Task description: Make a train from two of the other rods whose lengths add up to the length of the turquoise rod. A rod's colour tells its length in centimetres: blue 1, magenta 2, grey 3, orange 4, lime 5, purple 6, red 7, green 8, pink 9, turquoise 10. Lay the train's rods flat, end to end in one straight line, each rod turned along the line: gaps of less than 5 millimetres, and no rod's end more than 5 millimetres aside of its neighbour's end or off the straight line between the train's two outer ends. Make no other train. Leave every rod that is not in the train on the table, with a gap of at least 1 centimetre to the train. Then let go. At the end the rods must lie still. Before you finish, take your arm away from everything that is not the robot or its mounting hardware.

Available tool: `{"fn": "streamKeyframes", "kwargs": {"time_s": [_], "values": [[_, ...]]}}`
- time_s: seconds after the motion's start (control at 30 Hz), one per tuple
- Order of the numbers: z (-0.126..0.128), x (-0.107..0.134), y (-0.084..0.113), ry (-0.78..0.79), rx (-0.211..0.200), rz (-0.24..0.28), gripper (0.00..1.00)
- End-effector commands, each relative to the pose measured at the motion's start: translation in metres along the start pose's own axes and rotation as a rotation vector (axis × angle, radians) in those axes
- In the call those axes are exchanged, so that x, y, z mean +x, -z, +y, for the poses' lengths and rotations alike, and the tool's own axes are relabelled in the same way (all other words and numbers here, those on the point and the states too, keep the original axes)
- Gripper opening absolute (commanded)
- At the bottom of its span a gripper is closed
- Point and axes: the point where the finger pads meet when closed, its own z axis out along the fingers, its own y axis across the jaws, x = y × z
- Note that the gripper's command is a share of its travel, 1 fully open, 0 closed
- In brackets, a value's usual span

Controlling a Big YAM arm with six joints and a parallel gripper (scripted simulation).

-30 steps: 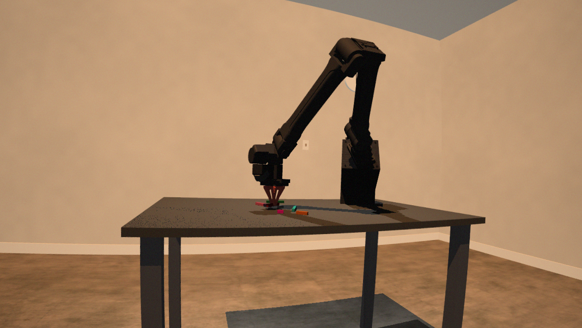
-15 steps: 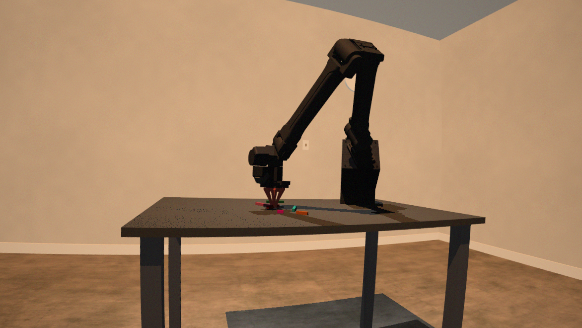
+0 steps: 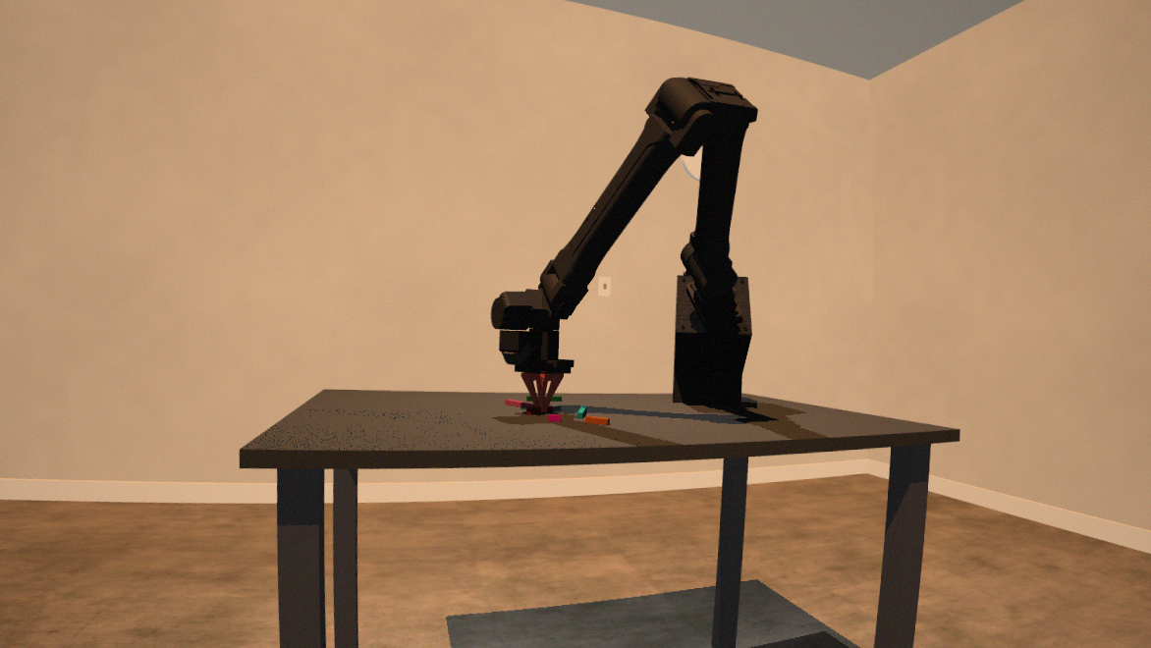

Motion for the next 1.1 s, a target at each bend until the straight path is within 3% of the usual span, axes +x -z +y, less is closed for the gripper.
{"fn": "streamKeyframes", "kwargs": {"time_s": [0.0,0.97,1.07], "values": [[-0.0074,-0.0071,0.0011,-0.004,0.012,-0.013,0.05],[-0.0074,-0.0071,0.0011,-0.004,0.012,-0.013,0.05],[-0.0074,-0.0071,0.0011,-0.004,0.012,-0.013,0.09]]}}
